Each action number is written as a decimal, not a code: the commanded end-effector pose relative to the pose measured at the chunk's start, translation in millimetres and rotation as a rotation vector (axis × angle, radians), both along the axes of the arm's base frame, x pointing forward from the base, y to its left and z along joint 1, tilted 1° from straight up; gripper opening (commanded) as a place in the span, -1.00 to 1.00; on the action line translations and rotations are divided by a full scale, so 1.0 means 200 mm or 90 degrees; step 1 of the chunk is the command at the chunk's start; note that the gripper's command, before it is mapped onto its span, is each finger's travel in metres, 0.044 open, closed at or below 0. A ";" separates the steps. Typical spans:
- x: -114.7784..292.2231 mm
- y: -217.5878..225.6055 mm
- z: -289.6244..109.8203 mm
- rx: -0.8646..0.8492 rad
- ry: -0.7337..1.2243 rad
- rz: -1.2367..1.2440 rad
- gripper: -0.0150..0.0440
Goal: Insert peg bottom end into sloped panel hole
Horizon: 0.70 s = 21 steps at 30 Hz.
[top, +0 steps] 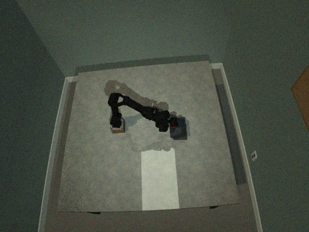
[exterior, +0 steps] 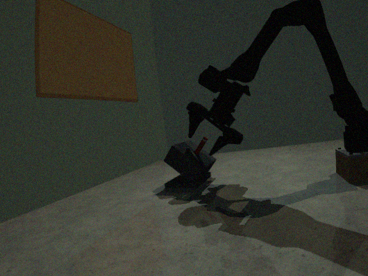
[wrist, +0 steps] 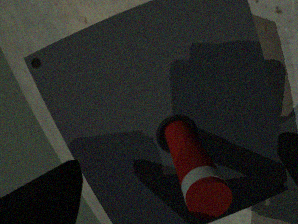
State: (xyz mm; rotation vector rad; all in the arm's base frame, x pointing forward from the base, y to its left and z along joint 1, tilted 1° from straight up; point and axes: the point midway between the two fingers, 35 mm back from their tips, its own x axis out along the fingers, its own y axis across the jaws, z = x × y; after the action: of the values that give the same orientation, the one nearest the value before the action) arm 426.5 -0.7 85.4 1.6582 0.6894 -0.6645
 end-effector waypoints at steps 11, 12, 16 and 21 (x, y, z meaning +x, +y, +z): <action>-0.06 -0.01 0.08 0.000 0.000 0.000 1.00; -0.06 -0.01 0.09 0.000 0.000 0.000 1.00; -0.08 -0.01 0.11 0.000 0.000 0.000 1.00; -0.10 -0.02 0.14 0.001 0.000 0.000 1.00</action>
State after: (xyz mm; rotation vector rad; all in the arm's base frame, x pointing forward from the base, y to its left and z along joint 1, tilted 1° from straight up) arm 409.9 -4.1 109.8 1.6622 0.6847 -0.6666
